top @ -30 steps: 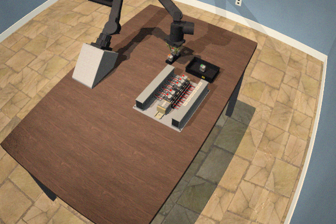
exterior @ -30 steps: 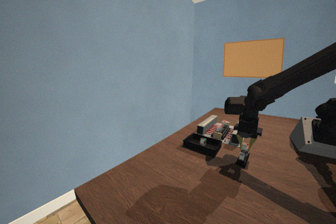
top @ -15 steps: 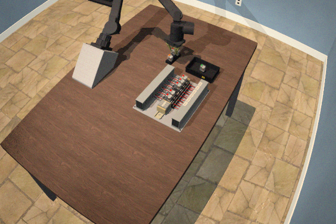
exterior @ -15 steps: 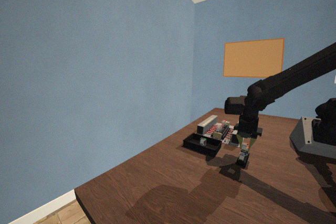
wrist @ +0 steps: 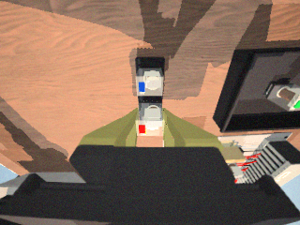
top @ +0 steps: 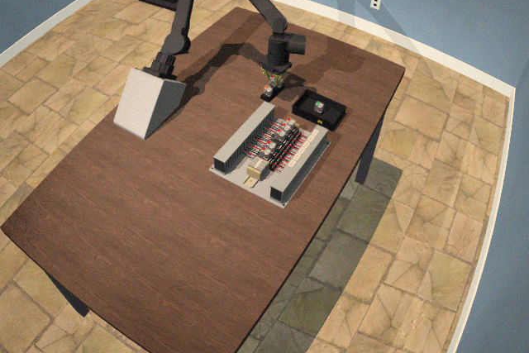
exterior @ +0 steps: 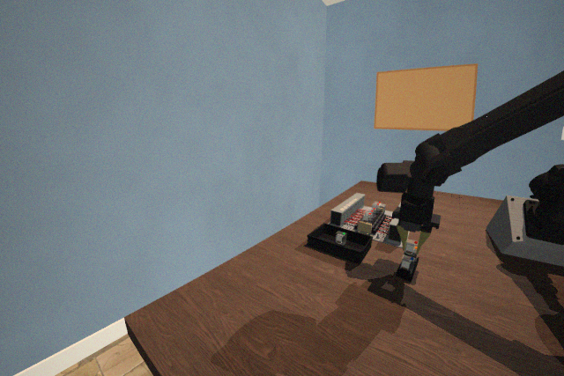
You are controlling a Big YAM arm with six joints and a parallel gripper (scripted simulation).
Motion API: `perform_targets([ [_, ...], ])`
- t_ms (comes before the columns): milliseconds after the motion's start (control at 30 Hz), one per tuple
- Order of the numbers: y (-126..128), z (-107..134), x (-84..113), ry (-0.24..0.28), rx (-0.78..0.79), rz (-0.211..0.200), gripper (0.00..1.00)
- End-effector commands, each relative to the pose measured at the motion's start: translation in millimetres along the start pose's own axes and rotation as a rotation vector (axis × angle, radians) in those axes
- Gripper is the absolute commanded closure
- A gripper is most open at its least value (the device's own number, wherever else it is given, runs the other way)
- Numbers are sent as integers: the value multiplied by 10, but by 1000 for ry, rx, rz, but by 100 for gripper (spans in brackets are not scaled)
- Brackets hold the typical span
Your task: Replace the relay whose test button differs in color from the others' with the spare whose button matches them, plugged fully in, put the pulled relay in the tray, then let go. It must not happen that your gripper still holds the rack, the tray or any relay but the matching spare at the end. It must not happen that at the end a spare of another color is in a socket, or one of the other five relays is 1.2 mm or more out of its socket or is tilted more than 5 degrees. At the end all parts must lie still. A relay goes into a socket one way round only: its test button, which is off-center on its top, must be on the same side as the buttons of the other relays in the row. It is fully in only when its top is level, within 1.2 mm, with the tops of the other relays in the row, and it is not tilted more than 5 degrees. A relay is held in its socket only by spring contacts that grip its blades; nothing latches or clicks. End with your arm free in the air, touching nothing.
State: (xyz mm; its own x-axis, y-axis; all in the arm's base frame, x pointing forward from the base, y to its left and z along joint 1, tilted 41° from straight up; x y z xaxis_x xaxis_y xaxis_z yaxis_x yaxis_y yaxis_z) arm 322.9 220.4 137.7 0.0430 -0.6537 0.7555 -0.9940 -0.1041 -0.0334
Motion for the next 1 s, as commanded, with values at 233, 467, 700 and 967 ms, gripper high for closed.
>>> perform_targets([
  [233,-110,-70,151,-12,13,31,100],
  [467,-137,-99,275,-15,22,43,100],
  [700,-140,-112,493,-15,26,49,100],
  [967,-141,-89,643,-12,20,43,100],
])
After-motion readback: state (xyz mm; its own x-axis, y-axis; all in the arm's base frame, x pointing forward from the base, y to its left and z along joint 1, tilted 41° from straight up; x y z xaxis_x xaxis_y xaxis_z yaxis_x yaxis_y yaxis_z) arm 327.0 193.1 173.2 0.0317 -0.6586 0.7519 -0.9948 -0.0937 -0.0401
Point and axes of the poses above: the point where the finger pads meet when closed, its own x axis back along the fingers, its own y axis across the jaws, z = x × y, the point moved 3 cm from there along x, back along the fingers, and after that the axes turned 9 degrees about x, right-handed, at the moved point
